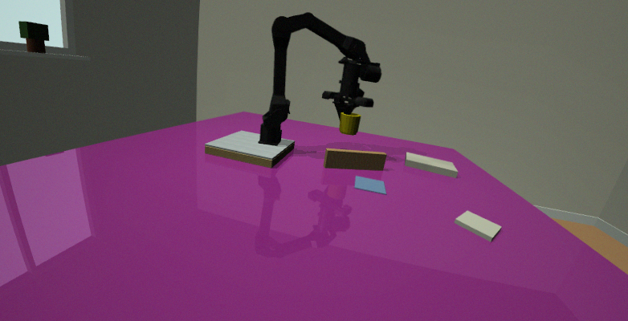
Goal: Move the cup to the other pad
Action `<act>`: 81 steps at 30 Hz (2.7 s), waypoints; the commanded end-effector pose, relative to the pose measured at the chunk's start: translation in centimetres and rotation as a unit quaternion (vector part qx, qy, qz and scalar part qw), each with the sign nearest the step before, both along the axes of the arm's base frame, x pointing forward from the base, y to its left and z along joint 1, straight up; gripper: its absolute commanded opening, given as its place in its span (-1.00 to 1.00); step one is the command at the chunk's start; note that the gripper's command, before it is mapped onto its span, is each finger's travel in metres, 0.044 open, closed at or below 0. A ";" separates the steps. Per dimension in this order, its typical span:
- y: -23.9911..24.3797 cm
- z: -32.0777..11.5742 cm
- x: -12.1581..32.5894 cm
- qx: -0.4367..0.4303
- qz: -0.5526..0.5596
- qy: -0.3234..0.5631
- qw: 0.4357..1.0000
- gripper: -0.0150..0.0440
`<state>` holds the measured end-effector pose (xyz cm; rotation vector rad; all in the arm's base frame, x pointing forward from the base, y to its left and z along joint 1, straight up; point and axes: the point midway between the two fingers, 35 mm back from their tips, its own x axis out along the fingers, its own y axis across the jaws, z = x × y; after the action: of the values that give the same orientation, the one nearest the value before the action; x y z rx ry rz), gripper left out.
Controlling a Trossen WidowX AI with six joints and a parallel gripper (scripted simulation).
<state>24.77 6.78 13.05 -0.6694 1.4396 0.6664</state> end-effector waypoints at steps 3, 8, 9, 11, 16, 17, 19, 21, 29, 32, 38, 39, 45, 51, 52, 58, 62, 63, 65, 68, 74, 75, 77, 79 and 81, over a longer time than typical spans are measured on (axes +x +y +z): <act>0.7 -0.2 -0.4 -0.002 -0.001 0.002 1.000 -0.49; 0.7 -0.6 -0.4 -0.002 -0.001 0.002 1.000 -0.49; 0.7 -0.8 -0.4 -0.002 -0.001 0.002 1.000 -0.49; 0.7 -1.0 -0.4 -0.002 -0.001 0.002 1.000 -0.49; 0.8 -1.6 -0.3 -0.002 -0.001 0.002 1.000 -0.49; 0.8 -1.7 -0.3 -0.002 -0.001 0.002 1.000 -0.49; 0.8 -2.0 -0.3 -0.002 -0.001 0.002 1.000 -0.49; 0.8 -2.2 -0.3 -0.002 -0.001 0.002 1.000 -0.49; 0.9 -3.2 -0.2 -0.002 -0.001 0.002 1.000 -0.49; 0.9 -3.6 -0.2 -0.002 -0.001 0.002 1.000 -0.49; 0.9 -4.3 -0.2 -0.002 -0.001 0.002 1.000 -0.49; 0.9 -4.4 -0.2 -0.002 -0.001 0.002 1.000 -0.49; 0.9 -5.2 -0.2 -0.002 -0.001 0.002 1.000 -0.49; 1.0 -6.0 -0.2 -0.002 -0.001 0.002 1.000 -0.49; 1.0 -6.1 -0.2 -0.002 -0.001 0.002 1.000 -0.49; 1.0 -6.9 -0.3 -0.002 -0.001 0.002 1.000 -0.49; 1.0 -7.4 -0.3 -0.002 -0.001 0.002 1.000 -0.49; 1.0 -7.6 -0.3 -0.002 -0.001 0.002 1.000 -0.49; 1.0 -7.8 -0.3 -0.002 -0.001 0.002 1.000 -0.49; 1.0 -8.2 -0.4 -0.002 -0.001 0.002 1.000 -0.49; 1.1 -8.1 -0.3 0.000 0.001 0.001 1.000 -0.49; 1.1 -8.1 -0.3 0.000 0.001 0.001 1.000 -0.49; 1.1 -8.1 -0.3 0.000 0.001 0.001 1.000 -0.49; 1.1 -8.1 -0.3 0.000 0.001 0.001 1.000 -0.49; 1.1 -8.1 -0.3 0.000 0.001 0.001 1.000 -0.49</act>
<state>24.49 7.83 4.92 -0.6710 1.4415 0.6691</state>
